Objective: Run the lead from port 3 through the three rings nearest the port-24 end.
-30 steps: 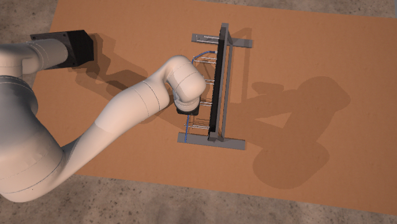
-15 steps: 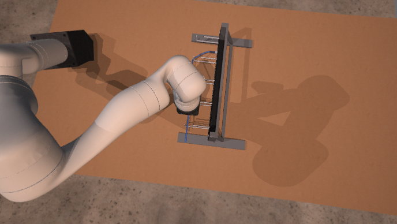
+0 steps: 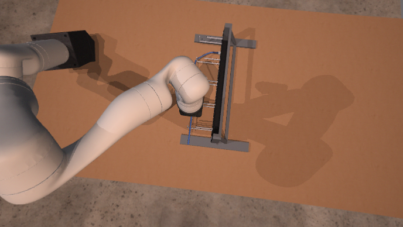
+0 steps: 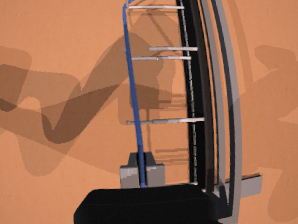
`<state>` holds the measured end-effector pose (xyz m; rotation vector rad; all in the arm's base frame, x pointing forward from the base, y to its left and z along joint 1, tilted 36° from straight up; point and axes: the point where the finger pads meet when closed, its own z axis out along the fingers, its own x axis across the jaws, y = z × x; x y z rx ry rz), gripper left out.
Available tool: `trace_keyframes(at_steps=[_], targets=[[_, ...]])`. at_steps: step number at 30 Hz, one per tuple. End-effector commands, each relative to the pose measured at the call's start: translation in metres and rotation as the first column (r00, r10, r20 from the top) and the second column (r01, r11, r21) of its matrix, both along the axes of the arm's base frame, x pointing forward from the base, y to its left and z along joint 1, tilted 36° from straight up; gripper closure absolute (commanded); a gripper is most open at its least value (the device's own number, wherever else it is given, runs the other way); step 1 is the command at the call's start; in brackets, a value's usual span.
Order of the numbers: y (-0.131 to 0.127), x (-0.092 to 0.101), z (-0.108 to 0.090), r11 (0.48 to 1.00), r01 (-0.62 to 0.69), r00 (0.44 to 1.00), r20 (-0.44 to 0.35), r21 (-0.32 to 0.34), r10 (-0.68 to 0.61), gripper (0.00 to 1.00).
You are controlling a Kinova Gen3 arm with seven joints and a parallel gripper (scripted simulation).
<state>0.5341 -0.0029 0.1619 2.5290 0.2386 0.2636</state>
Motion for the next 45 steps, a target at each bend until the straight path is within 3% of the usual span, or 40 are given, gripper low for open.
trace_keyframes(at_steps=[1, 45], targets=[[-0.0053, 0.0027, 0.0073, 1.0, 0.007, 1.0, 0.013, -0.008, -0.007, 1.0], [-0.0081, 0.004, 0.0031, 1.0, 0.007, 1.0, 0.013, -0.008, -0.007, 1.0]])
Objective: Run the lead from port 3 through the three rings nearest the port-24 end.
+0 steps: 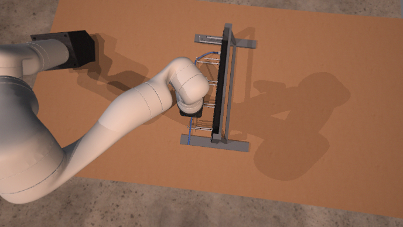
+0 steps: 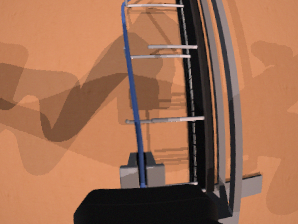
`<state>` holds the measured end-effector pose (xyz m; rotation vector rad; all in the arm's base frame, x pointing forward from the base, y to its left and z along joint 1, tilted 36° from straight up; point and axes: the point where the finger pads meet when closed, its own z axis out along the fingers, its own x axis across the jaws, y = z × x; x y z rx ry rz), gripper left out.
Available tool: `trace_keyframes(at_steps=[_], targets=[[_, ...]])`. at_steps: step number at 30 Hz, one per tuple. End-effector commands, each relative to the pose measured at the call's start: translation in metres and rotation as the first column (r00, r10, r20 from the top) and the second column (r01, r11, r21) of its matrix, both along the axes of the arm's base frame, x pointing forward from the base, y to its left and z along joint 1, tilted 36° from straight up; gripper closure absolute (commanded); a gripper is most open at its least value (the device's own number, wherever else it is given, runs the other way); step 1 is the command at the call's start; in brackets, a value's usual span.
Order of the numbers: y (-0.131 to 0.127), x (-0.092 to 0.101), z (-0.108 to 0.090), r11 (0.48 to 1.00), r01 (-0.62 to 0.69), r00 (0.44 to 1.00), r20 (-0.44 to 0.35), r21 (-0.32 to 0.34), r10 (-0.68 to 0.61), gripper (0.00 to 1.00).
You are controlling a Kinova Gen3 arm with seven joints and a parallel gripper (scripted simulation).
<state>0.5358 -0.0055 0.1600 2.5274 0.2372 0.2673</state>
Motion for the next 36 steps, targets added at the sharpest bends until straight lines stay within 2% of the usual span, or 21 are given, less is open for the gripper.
trace_keyframes(at_steps=[1, 21, 36], targets=[[-0.006, 0.002, 0.004, 1.0, 0.007, 1.0, 0.01, -0.007, -0.007, 1.0], [-0.017, 0.008, -0.013, 1.0, 0.007, 1.0, 0.01, -0.007, -0.007, 1.0], [-0.033, 0.015, -0.036, 1.0, 0.007, 1.0, 0.01, -0.007, -0.007, 1.0]])
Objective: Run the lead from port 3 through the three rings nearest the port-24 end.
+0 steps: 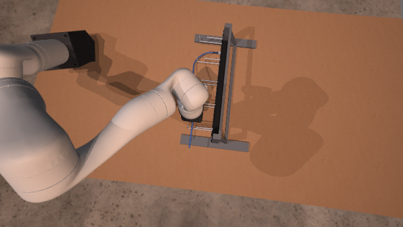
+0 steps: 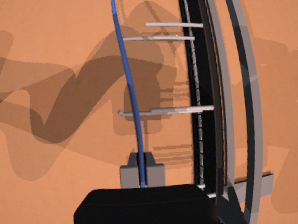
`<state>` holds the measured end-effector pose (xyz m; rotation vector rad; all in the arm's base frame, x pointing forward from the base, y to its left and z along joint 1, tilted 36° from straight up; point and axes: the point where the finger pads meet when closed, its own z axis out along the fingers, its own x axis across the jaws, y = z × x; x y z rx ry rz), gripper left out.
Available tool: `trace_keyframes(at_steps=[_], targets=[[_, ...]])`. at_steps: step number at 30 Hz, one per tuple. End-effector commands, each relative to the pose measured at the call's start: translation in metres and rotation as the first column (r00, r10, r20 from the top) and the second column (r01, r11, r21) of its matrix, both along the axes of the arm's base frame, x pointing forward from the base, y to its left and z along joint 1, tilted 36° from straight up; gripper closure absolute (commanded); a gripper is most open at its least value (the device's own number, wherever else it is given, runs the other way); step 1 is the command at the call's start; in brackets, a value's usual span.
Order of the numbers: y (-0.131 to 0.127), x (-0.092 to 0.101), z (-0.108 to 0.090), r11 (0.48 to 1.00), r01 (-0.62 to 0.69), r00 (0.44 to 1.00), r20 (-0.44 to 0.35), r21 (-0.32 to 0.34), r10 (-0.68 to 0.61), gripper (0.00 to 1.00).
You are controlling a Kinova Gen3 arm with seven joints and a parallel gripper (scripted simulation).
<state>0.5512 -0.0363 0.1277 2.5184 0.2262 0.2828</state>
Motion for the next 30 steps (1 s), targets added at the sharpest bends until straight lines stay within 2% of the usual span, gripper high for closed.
trace_keyframes(at_steps=[1, 17, 30], targets=[[-0.003, 0.0, -0.004, 1.0, 0.002, 1.0, -0.005, -0.001, -0.002, 1.0], [-0.017, 0.006, -0.026, 1.0, 0.002, 1.0, -0.005, -0.001, -0.002, 1.0], [-0.023, 0.009, -0.035, 1.0, 0.002, 1.0, -0.005, -0.001, -0.002, 1.0]])
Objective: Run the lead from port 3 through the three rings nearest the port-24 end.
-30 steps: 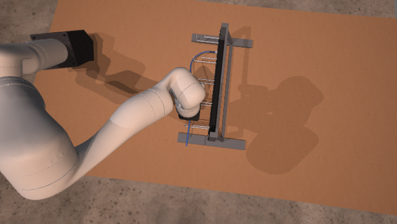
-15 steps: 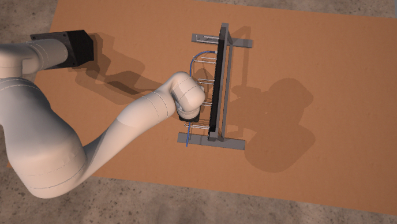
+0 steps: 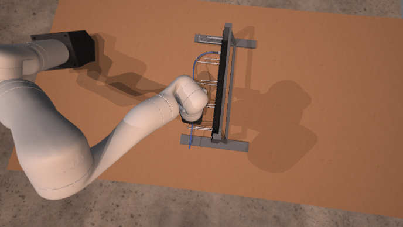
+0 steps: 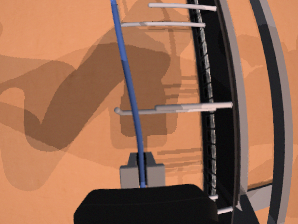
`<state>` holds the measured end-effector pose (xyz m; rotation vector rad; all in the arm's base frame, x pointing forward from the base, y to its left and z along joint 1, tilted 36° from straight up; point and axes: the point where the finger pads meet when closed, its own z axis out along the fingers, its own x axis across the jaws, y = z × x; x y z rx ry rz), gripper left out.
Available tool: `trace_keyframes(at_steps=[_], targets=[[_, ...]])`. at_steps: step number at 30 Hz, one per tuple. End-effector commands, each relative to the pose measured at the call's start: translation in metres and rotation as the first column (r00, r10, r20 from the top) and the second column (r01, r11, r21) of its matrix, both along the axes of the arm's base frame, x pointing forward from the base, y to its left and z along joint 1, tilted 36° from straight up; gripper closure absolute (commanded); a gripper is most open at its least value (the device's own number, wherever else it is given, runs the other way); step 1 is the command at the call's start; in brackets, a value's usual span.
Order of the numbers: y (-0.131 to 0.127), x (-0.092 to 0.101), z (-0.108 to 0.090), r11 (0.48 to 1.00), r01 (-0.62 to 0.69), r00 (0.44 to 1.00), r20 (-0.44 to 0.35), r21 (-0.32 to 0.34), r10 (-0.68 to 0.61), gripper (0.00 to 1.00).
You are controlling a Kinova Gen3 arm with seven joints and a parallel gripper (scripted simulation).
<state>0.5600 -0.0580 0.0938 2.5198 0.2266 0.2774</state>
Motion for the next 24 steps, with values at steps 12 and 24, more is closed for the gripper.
trace_keyframes(at_steps=[12, 24], targets=[[-0.0031, 0.0009, -0.0034, 1.0, 0.001, 1.0, -0.001, -0.001, -0.001, 1.0], [-0.0029, 0.0017, -0.0033, 1.0, 0.001, 1.0, -0.001, -0.001, -0.001, 1.0]])
